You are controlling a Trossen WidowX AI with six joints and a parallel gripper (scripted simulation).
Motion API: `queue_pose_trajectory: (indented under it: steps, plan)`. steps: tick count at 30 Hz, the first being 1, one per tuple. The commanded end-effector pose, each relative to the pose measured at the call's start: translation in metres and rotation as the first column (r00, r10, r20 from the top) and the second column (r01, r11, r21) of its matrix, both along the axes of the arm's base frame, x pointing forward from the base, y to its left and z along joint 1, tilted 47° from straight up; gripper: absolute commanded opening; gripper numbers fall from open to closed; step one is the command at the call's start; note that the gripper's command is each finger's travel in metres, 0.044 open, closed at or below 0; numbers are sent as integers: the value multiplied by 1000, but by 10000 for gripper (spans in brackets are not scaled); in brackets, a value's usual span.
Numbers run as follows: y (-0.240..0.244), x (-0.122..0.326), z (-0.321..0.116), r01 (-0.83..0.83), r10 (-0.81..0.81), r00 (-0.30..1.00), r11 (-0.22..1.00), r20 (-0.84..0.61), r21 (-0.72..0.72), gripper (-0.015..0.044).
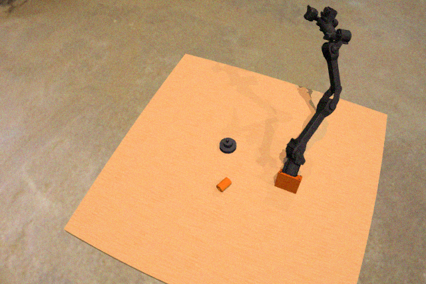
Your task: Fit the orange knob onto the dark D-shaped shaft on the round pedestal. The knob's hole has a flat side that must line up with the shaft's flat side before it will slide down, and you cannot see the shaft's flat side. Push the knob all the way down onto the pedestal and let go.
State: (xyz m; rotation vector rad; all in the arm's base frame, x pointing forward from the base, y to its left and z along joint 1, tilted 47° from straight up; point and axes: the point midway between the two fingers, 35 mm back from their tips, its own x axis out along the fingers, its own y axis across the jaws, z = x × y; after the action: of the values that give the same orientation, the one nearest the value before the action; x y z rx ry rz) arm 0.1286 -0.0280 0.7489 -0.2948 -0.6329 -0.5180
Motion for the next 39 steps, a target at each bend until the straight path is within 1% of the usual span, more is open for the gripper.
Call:
queue_pose_trajectory:
  steps: [1,3,4,5,6,11,12,13,14,15,16,21,28,31,34,39]
  plan:
    - [5,2,0,-36,36,999,999,-4,0,440]
    - [10,7,-2,-27,27,1000,999,-3,-21,440]
    - [26,21,-6,-30,29,999,998,-25,-58,440]
    - [60,53,-19,-65,53,994,991,-95,-121,440]
    - [60,53,-19,-65,53,994,991,-95,-121,440]
    - [120,106,-52,-136,85,970,966,-229,-221,440]
    - [134,119,-60,-164,106,965,958,-242,-236,440]
    - [136,121,-62,-168,109,964,957,-244,-238,440]
    - [162,145,-83,-211,126,945,940,-302,-270,440]
    - [163,146,-84,-213,127,944,939,-305,-271,440]
    - [189,169,-109,-255,130,917,918,-378,-303,440]
    - [253,222,-191,-371,108,812,854,-574,-364,440]
    - [322,267,-334,-549,-6,589,731,-808,-406,440]
    - [341,275,-404,-621,-84,468,677,-880,-395,440]
    - [348,278,-476,-670,-180,329,647,-927,-363,440]
    - [340,265,-595,-727,-363,75,617,-929,-300,440]
